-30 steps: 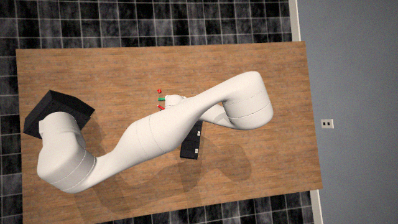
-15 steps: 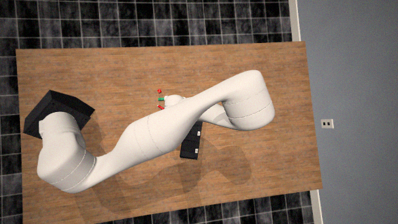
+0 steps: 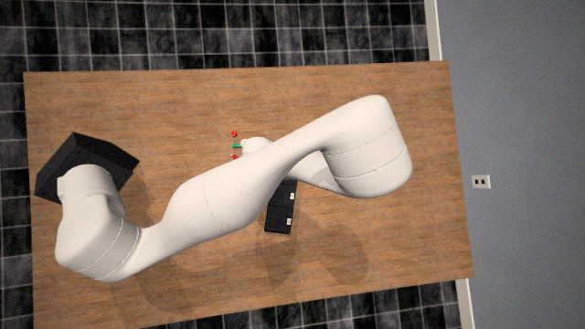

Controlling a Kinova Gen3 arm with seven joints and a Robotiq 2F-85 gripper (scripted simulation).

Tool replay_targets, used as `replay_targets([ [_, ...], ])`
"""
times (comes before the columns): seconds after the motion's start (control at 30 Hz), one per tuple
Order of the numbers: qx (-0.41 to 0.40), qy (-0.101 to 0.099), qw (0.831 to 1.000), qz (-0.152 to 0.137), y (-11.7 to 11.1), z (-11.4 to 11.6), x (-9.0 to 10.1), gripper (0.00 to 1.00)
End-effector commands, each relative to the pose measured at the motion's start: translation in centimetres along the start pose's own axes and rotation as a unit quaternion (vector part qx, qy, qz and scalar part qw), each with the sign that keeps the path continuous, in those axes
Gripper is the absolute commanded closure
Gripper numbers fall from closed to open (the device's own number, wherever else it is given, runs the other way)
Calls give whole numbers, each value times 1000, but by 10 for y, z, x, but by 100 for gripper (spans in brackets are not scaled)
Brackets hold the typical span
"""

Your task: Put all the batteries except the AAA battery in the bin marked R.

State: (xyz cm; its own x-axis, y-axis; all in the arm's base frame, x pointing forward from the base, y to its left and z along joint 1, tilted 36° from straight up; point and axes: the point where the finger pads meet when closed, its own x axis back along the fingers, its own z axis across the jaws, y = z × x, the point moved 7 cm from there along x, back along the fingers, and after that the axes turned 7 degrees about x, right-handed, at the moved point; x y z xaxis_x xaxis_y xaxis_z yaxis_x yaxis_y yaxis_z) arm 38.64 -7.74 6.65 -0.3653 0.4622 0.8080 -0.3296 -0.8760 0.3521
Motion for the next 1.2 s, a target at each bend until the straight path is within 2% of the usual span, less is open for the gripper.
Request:
replay_targets([
  [0.0, 3, 7, 1000, 7, -6, 4, 8, 91],
  [0.63, 3, 7, 1000, 7, -6, 4, 8, 91],
  [0.7, 3, 7, 1000, 7, -6, 4, 15, 91],
  [0.9, 3, 7, 1000, 7, -6, 4, 15, 91],
  [1.17, 3, 7, 1000, 7, 24, 31, 15, 91],
])
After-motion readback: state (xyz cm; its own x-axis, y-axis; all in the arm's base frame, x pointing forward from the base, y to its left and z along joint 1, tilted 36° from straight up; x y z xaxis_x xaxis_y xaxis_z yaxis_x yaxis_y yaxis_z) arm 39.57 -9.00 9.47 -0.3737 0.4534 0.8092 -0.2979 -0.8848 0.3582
